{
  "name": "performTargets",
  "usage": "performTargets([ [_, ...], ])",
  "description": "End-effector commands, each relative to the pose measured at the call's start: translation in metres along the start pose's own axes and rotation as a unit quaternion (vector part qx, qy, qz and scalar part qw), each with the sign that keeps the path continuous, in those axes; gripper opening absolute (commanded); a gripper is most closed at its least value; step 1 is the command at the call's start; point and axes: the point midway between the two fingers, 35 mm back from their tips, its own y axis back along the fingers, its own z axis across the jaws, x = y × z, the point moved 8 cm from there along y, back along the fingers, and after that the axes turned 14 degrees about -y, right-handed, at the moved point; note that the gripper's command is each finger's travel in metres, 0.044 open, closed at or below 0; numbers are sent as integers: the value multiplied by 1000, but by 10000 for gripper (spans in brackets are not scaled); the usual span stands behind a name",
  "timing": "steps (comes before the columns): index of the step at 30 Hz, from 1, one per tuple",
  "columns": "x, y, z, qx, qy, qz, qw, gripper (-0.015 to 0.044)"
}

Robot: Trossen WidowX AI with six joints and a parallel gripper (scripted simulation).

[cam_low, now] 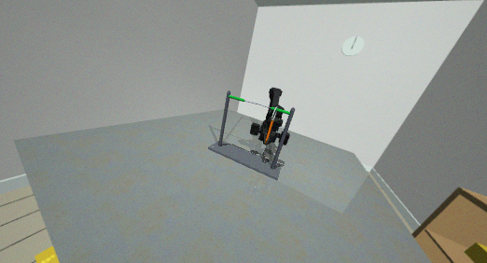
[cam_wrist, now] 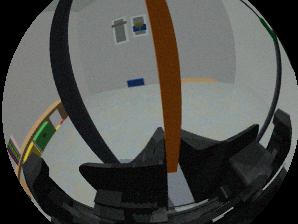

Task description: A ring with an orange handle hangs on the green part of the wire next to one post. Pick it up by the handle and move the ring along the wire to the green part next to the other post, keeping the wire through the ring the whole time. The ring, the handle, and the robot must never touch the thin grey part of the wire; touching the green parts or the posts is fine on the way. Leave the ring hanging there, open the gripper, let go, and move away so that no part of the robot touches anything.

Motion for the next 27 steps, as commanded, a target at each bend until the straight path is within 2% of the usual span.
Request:
performTargets([
  [1,0,0,0,0,0,0,1000,7],
  [7,0,1,0,0,0,0,1000,160],
  [27,-2,34,1,1,-1,1,1000,160],
])
